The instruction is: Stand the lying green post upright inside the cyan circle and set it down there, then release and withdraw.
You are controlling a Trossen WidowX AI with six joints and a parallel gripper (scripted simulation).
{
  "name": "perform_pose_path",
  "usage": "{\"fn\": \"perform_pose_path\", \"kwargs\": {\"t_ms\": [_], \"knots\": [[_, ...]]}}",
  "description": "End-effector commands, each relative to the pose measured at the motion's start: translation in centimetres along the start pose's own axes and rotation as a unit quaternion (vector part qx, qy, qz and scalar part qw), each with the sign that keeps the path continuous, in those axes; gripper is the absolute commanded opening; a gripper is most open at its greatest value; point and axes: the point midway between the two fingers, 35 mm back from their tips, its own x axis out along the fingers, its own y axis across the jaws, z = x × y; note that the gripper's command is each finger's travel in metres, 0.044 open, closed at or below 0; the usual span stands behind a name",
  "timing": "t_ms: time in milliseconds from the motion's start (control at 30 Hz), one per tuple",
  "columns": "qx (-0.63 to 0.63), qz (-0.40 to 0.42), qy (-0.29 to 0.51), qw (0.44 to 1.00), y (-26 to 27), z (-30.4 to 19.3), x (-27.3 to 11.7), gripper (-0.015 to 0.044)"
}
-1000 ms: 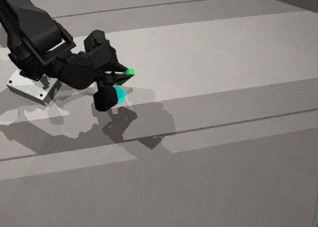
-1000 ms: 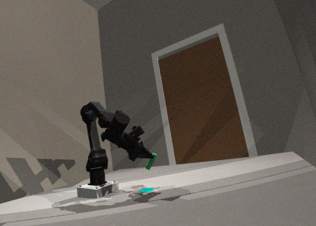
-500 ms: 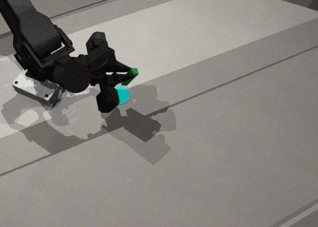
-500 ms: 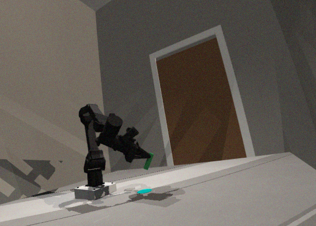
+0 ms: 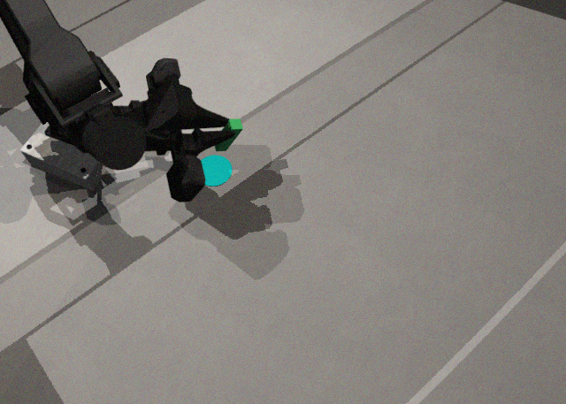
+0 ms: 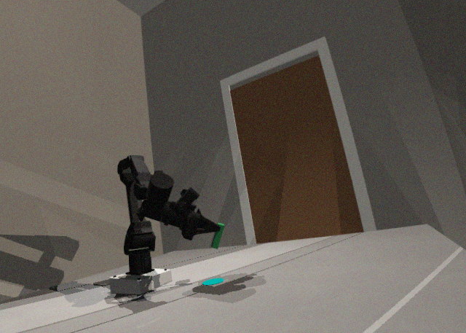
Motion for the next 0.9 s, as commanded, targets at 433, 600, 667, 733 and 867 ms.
{"fn": "perform_pose_path", "kwargs": {"t_ms": [433,600,667,733,867], "knots": [[-0.021,0.006,-0.05,0.998,0.4,-0.1,-0.9,0.0023],[-0.028,0.008,-0.064,0.998,0.6,-0.2,-1.2,0.0023],[-0.03,0.008,-0.07,0.997,0.6,-0.2,-1.3,0.0023],[-0.033,0.009,-0.075,0.997,0.7,-0.2,-1.4,0.0023],[-0.038,0.01,-0.086,0.996,0.8,-0.3,-1.6,0.0023]]}}
